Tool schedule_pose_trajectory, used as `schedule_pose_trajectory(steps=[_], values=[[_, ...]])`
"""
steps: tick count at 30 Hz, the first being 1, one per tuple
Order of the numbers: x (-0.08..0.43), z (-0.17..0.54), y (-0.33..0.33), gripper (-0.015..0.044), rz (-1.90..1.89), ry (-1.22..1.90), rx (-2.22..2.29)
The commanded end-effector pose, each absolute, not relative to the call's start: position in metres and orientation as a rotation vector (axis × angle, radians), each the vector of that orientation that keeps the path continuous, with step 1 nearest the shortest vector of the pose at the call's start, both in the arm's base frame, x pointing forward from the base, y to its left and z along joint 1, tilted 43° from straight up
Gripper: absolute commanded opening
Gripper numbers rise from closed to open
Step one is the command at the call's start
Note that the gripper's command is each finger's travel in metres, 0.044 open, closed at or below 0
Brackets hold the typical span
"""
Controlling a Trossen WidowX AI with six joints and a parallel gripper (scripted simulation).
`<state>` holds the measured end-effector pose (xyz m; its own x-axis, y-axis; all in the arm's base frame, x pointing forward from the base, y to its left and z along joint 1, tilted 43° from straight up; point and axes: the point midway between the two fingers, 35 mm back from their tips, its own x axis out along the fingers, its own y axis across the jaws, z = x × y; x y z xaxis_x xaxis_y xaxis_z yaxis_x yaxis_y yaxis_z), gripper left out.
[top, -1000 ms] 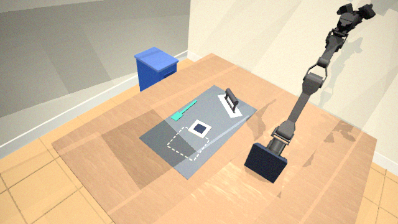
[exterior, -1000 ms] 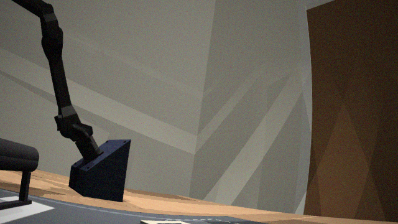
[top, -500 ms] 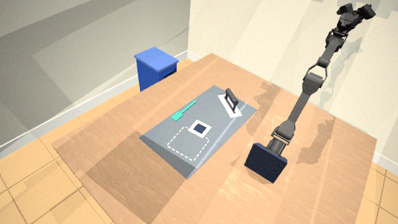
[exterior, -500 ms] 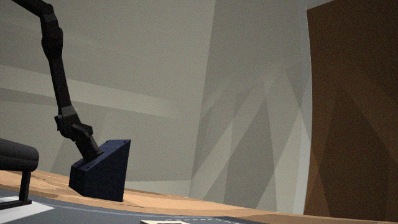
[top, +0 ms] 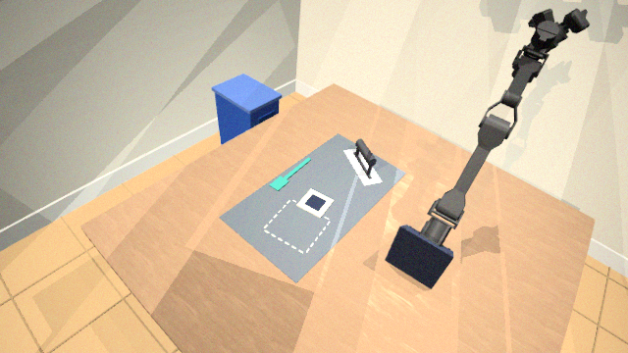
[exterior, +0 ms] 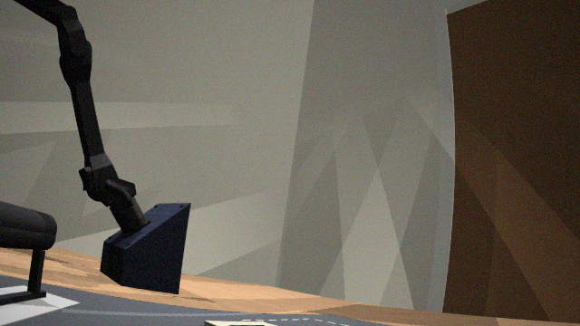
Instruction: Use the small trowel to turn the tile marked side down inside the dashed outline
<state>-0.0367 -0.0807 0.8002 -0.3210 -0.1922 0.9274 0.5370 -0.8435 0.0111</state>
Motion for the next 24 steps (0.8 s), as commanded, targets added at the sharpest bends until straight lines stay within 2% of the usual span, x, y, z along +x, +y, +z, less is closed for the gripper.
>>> schedule_pose_trajectory(steps=[1,24], values=[[-0.025,0.793,-0.117,0.0270,-2.159,-0.315,-1.441],[0.058,0.743,-0.232,0.0270,-1.875,0.191,-1.398]])
